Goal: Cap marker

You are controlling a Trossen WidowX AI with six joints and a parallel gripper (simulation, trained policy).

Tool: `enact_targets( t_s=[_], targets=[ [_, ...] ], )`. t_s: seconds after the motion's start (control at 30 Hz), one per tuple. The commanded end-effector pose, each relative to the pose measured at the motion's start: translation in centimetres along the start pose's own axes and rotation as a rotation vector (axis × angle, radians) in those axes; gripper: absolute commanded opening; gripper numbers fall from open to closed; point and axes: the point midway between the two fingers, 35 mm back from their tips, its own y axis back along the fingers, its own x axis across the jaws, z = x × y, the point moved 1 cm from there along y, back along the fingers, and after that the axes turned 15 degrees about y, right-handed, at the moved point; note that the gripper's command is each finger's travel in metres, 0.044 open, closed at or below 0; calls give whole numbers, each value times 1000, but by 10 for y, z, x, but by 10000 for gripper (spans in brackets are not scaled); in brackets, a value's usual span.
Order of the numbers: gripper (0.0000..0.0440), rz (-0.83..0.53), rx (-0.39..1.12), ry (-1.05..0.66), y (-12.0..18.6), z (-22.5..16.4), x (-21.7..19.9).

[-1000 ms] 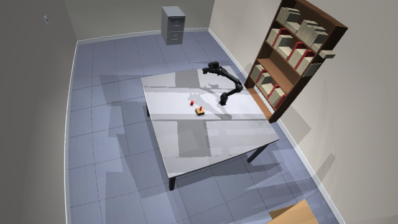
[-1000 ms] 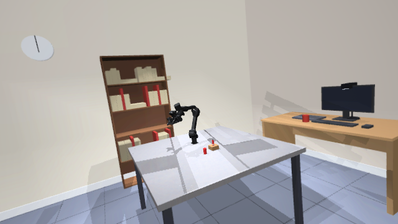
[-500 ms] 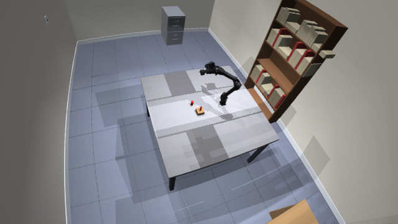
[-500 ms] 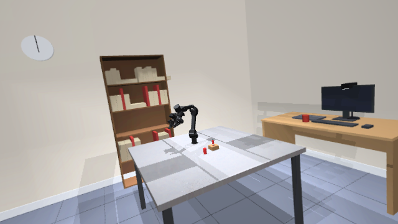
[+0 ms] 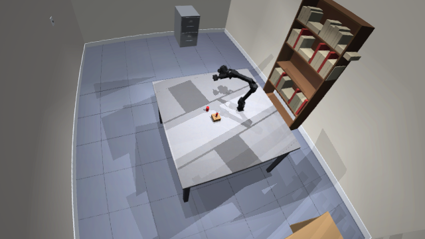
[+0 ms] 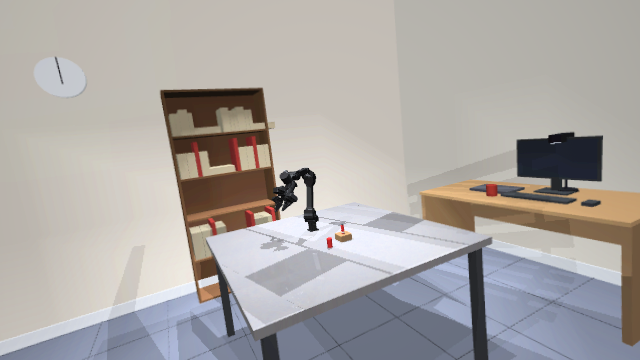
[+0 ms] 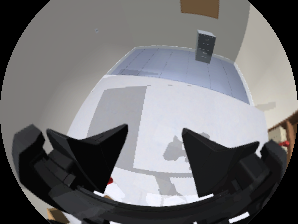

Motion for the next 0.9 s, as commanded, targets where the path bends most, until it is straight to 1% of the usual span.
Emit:
enact_targets(
  t_s=[0.0,0.87],
  targets=[
    [323,3,39,-8,-6,-3,7],
    [324,8,263,-48,-41,-27,57]
  ],
)
